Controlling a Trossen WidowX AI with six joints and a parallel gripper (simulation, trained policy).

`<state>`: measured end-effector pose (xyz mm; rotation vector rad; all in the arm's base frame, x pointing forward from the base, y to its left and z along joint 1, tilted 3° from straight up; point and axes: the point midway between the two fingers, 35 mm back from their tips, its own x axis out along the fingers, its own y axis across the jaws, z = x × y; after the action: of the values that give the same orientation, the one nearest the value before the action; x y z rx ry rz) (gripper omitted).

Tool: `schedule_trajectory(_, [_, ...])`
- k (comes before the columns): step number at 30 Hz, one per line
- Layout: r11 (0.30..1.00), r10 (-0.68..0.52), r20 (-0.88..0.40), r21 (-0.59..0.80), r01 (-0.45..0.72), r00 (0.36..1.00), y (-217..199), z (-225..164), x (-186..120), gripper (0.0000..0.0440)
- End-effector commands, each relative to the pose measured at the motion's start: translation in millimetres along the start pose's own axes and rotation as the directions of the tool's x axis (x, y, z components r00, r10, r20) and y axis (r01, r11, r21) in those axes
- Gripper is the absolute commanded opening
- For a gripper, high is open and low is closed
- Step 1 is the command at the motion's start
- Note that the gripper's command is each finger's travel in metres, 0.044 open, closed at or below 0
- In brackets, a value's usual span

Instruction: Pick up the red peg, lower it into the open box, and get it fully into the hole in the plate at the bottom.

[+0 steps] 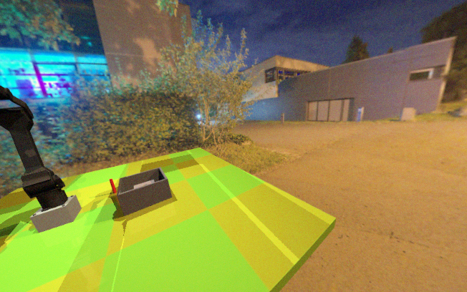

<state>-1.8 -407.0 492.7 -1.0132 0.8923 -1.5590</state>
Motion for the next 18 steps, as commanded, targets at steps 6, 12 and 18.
schedule_trajectory(6, [0.985, 0.170, -0.016, 0.039, -0.170, 0.985, 56.4, 5.5, 1.8, 0.0440])
schedule_trajectory(12, [0.930, 0.353, -0.026, 0.117, -0.347, 0.935, 121.4, 20.4, -5.8, 0.0440])
schedule_trajectory(18, [0.840, 0.524, -0.035, 0.185, -0.510, 0.851, 184.7, 40.7, -27.6, 0.0440])
